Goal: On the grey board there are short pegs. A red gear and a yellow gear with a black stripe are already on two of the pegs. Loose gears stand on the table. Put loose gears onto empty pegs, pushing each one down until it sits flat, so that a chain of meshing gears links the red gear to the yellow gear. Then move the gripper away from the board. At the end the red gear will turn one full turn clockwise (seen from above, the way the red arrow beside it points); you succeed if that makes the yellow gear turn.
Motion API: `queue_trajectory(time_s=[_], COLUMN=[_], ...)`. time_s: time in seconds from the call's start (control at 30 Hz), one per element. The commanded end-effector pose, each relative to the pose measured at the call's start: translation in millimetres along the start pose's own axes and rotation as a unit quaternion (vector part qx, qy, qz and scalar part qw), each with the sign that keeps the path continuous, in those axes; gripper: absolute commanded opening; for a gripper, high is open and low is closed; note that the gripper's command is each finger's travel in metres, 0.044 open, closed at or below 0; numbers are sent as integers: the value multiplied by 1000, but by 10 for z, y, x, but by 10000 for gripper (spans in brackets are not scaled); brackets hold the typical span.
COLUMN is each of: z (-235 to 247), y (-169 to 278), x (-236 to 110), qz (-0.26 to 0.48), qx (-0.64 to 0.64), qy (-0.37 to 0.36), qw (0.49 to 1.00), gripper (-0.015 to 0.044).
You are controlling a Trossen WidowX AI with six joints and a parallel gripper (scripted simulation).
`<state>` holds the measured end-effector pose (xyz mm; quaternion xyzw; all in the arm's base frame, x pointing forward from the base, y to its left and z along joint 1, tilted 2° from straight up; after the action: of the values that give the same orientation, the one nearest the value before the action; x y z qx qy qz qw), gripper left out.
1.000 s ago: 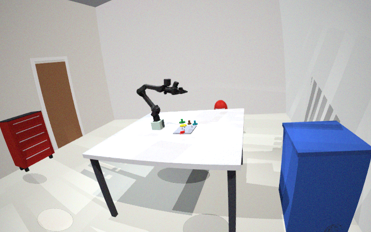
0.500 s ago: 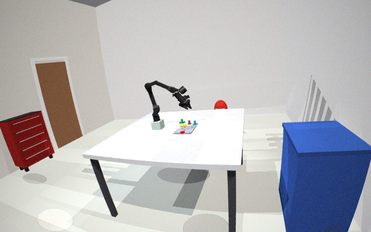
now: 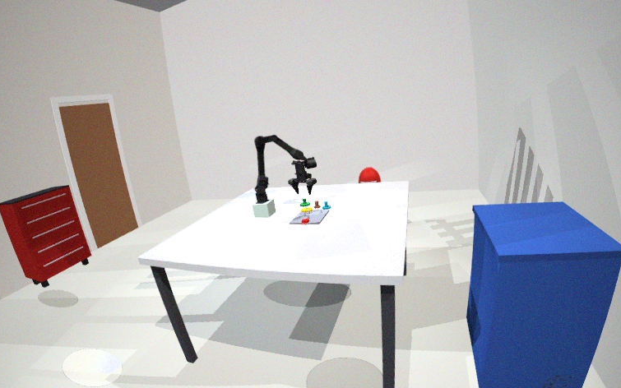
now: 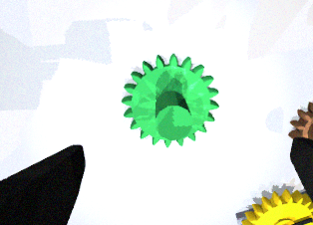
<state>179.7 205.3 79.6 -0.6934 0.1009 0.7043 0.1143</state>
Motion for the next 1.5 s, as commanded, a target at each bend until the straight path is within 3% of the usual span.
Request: queue_trajectory(time_s=[0.0,1.03,1.47], z=[28,37,37], y=[-2,8,8], x=[27,431,431], qz=[4,4,4], qx=[-8,-8,-8], qy=[-5,-5,-5], qw=[1000,1000,1000], gripper=[440,440,99])
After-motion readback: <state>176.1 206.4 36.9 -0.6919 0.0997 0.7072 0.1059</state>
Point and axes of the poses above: the point midway between the two fingers, 35 mm back from their tips, its own x axis out along the fingers, its own z axis across the jaws, y = z × x, the point moved 6 cm from there along -x, back along the fingers, and after that the axes turned 12 degrees about x, right-handed, at the moved point
